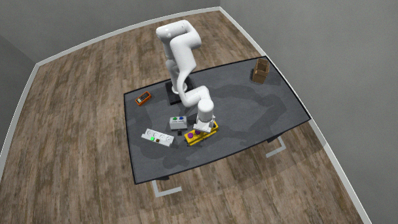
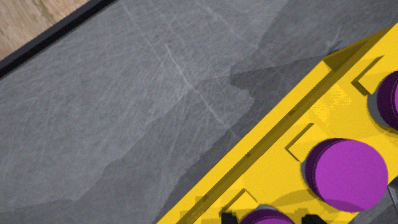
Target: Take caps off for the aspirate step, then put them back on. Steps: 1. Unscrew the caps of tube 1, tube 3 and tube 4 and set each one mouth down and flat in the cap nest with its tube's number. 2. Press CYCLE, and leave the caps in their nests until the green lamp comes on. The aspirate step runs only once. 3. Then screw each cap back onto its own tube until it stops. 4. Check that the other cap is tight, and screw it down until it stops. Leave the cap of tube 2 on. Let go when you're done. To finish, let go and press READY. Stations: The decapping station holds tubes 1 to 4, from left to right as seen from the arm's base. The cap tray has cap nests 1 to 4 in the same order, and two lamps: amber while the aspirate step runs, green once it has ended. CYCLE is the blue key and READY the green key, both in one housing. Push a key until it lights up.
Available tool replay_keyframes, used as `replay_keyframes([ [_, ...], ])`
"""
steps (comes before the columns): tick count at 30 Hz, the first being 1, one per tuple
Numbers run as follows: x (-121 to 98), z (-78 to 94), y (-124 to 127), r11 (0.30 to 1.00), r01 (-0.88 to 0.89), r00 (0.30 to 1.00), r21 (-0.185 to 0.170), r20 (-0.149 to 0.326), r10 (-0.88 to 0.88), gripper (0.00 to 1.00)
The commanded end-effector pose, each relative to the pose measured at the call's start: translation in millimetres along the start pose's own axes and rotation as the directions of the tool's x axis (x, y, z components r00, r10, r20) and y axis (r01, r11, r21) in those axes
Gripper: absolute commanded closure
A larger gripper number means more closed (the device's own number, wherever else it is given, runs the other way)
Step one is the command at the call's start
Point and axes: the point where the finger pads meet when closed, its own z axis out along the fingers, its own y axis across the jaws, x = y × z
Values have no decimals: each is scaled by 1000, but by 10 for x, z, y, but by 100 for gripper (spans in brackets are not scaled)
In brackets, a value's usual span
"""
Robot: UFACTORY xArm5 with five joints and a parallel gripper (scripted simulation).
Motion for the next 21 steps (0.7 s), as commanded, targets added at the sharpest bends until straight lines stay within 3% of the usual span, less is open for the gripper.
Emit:
replay_keyframes([
  [1,8,-11,-8,1000,0,1000,7,2,0,100],
  [6,8,-11,-8,1000,0,1000,7,2,0,100],
  [10,8,-10,-8,980,-198,980,7,4,198,100],
  [16,8,-7,-8,878,-479,878,5,6,479,100],
  [18,8,-7,-8,878,-479,878,5,6,479,100],
  [21,8,-6,-8,796,-605,796,4,6,605,100],
])
